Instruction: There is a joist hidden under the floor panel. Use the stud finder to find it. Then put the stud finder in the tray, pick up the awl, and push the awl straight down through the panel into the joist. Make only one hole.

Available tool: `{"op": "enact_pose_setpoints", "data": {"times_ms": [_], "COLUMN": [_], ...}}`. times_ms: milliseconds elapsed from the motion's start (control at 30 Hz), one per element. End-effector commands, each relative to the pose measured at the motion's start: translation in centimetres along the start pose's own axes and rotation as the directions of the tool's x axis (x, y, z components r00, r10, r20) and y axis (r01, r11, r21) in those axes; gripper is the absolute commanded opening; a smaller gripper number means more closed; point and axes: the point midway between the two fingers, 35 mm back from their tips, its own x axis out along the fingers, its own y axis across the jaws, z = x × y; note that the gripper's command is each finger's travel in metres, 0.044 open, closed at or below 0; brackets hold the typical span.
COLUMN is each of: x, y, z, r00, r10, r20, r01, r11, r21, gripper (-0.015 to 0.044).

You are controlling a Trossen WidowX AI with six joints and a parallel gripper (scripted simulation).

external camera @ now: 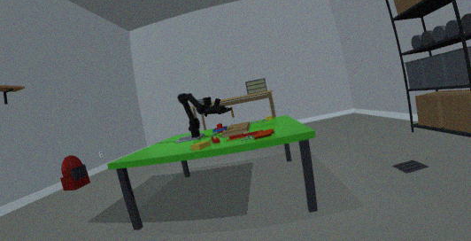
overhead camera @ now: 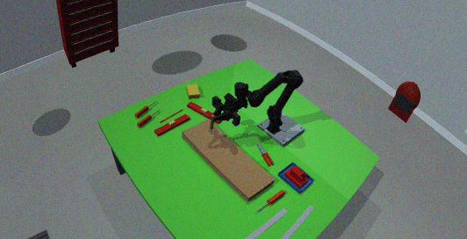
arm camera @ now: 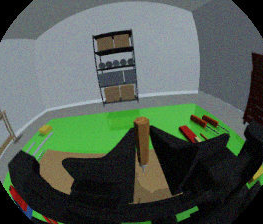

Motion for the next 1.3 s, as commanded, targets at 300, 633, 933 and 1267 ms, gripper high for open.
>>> {"op": "enact_pose_setpoints", "data": {"times_ms": [300, 633, 933, 1267], "x": [0.1, 0.1, 0.2, 0.4], "y": [0.1, 0.1, 0.2, 0.1], "z": [-0.9, -1.6, -2.2, -3.4], "r00": [1.000, 1.000, 1.000, 1.000], "r10": [0.006, 0.006, 0.006, 0.006], "r20": [0.001, 0.001, 0.001, 0.001], "r01": [-0.006, -0.006, -0.006, -0.006], "r11": [1.000, 1.000, 1.000, 1.000], "r21": [0.005, 0.005, 0.005, 0.005], "gripper": [0.0000, 0.0000, 0.0000, 0.0000]}}
